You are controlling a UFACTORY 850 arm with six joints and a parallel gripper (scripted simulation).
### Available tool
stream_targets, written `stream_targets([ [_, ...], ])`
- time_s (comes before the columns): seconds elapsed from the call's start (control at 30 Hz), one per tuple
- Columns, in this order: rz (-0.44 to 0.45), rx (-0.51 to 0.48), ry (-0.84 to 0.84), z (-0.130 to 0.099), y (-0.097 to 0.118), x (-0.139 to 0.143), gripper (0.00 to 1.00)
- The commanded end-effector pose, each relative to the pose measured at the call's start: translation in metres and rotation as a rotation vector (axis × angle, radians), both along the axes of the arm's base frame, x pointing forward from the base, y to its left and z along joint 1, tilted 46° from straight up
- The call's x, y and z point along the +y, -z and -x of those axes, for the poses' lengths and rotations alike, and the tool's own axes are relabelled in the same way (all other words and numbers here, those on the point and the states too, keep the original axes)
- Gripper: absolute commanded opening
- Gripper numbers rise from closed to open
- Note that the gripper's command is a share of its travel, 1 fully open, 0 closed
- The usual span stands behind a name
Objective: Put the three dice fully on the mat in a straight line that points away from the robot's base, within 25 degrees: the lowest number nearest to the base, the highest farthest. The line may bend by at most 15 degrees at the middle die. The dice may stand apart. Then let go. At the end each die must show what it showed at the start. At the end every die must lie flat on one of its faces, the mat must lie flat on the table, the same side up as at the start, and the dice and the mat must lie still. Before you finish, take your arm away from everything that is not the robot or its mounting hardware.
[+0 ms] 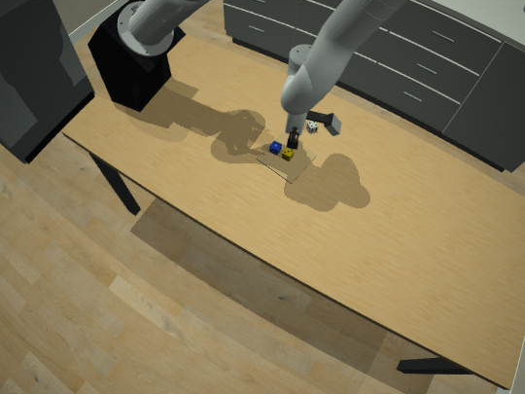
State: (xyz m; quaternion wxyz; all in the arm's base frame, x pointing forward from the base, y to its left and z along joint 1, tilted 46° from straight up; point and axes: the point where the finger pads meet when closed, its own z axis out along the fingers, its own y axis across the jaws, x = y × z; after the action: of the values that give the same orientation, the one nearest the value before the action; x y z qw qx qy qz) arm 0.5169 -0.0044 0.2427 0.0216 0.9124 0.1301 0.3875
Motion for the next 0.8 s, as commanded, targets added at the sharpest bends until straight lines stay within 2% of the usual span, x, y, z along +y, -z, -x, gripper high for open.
stream_targets([
  [0.0,0.113,-0.016,-0.078,-0.003,-0.001,0.007,1.00],
  [0.03,0.113,-0.016,-0.078,-0.003,-0.001,0.007,1.00],
  [0.1,0.195,-0.023,-0.156,-0.005,-0.002,0.013,1.00],
  [0.2,0.239,-0.027,-0.198,-0.006,-0.003,0.016,1.00],
  [0.53,0.468,-0.044,-0.418,-0.010,-0.005,0.034,1.00],
  [0.63,0.479,-0.045,-0.428,-0.010,-0.005,0.035,1.00],
  [0.7,0.563,-0.051,-0.509,-0.011,-0.006,0.042,1.00],
  [0.77,0.581,-0.052,-0.527,-0.012,-0.006,0.043,1.00],
])
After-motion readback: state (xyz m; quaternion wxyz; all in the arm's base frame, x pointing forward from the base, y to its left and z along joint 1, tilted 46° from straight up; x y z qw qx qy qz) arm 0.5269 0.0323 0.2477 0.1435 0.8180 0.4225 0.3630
